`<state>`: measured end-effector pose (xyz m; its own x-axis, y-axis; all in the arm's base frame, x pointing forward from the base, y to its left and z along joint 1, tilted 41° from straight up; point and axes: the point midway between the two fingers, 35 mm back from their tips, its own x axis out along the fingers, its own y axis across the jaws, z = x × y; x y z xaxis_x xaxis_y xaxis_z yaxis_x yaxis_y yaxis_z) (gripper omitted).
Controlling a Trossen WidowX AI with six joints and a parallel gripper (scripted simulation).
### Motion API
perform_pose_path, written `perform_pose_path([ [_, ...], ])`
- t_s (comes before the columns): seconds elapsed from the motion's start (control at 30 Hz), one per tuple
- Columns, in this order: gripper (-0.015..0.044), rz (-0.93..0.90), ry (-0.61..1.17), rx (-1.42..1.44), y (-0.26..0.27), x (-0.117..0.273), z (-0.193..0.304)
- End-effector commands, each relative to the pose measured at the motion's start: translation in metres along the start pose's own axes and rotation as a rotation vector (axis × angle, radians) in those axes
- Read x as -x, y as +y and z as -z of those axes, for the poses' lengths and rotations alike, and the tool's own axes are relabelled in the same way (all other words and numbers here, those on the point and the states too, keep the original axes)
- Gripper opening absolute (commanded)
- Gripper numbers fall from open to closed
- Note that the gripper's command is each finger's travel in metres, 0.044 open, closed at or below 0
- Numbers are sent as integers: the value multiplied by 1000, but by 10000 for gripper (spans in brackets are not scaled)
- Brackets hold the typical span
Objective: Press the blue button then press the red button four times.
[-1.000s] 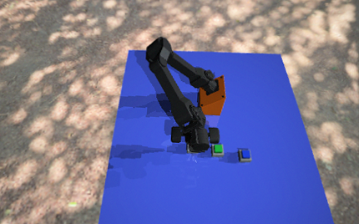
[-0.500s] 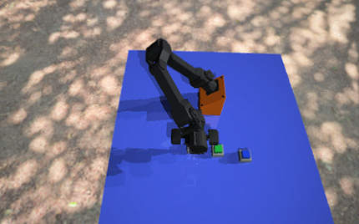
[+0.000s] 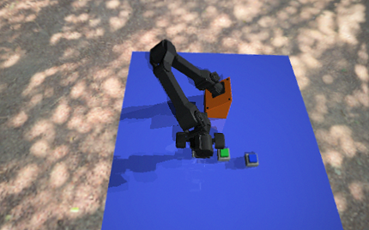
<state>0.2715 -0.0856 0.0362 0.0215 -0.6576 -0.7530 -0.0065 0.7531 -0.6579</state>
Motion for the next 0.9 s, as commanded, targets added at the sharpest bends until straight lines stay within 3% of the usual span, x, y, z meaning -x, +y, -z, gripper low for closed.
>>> perform_pose_path([
  [0.0,20,0,1,1,0,2,0],
  [0.13,20,3,10,10,0,31,3],
  [0.87,20,4,10,10,0,6,3],
])
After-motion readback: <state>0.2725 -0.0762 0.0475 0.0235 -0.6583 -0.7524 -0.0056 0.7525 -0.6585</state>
